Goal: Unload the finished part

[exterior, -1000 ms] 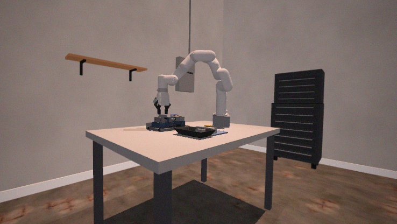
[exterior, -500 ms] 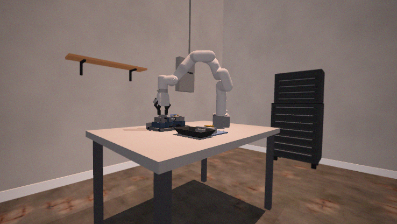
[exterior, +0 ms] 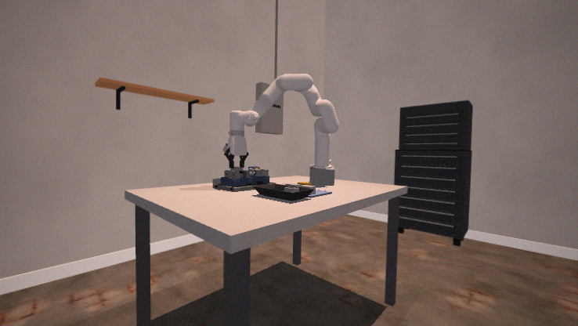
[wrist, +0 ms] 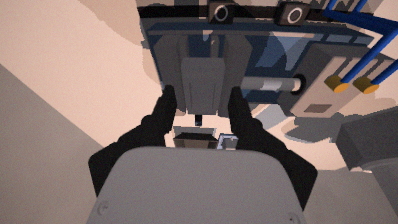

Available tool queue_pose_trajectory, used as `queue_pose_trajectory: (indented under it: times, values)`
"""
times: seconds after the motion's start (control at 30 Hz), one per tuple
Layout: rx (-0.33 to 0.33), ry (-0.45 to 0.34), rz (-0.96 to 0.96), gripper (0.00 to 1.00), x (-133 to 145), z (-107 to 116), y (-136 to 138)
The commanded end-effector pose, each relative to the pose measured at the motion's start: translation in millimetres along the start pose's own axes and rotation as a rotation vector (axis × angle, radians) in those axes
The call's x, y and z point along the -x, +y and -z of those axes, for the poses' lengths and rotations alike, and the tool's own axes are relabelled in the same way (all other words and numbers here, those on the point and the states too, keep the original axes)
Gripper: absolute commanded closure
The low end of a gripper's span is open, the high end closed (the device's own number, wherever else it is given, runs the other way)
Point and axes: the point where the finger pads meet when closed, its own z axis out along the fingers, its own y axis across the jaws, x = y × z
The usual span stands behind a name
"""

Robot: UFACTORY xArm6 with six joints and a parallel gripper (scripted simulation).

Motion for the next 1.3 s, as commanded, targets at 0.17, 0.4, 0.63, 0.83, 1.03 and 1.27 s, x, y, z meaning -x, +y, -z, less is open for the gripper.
queue_pose_trajectory:
  times: [0.17,0.4,0.63,0.83,1.03,1.27]
  values:
    - [-0.004,0.002,0.0,0.31,-0.7,-0.6,-1.6]
    - [-0.004,0.002,0.0,0.31,-0.7,-1.6,-1.6]
    - [-0.004,0.002,0.0,0.31,-0.7,-1.8,-1.6]
    - [-0.004,0.002,0.0,0.31,-0.7,-1.8,-1.6]
    - [-0.004,0.002,0.0,1.0,-0.7,-1.8,-1.6]
    - [-0.004,0.002,0.0,1.0,-0.7,-1.8,-1.6]
